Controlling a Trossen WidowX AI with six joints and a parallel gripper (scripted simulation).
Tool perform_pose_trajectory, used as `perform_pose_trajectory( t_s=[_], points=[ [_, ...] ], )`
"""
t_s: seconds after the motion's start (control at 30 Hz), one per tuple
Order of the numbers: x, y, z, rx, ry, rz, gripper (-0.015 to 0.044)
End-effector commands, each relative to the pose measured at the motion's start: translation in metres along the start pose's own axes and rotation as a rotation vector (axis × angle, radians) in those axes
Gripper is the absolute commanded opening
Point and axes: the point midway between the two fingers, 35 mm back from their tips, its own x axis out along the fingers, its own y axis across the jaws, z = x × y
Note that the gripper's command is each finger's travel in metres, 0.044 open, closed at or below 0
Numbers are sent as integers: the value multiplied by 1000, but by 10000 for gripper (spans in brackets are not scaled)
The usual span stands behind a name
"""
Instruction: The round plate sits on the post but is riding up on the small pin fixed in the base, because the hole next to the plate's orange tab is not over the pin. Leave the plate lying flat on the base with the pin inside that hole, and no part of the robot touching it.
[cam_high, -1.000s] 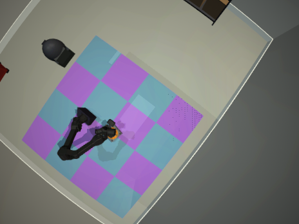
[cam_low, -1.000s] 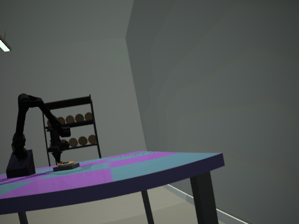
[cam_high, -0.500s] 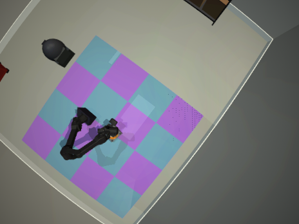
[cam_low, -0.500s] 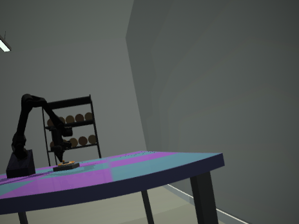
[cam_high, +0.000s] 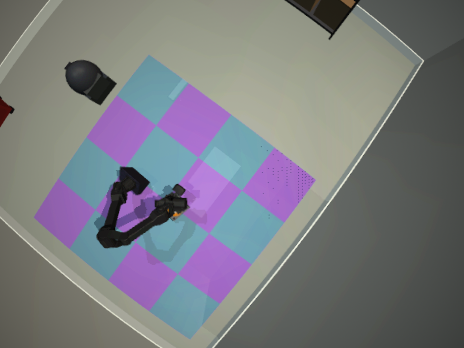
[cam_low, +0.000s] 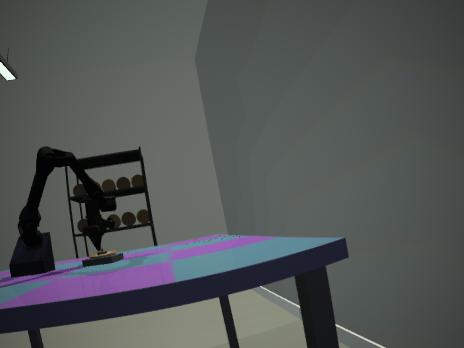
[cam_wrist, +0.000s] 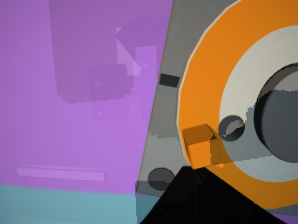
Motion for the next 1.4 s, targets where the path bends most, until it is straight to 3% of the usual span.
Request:
perform_pose_trajectory(
  t_s=[0.0, 0.8, 1.13, 1.37],
  points=[
    [0, 2, 6, 7, -1, 3, 0],
    [2, 4, 22, 7, -1, 3, 0],
    [-41, 3, 18, 7, -1, 5, 0],
    [-35, 3, 18, -2, -4, 1, 0]
  ],
)
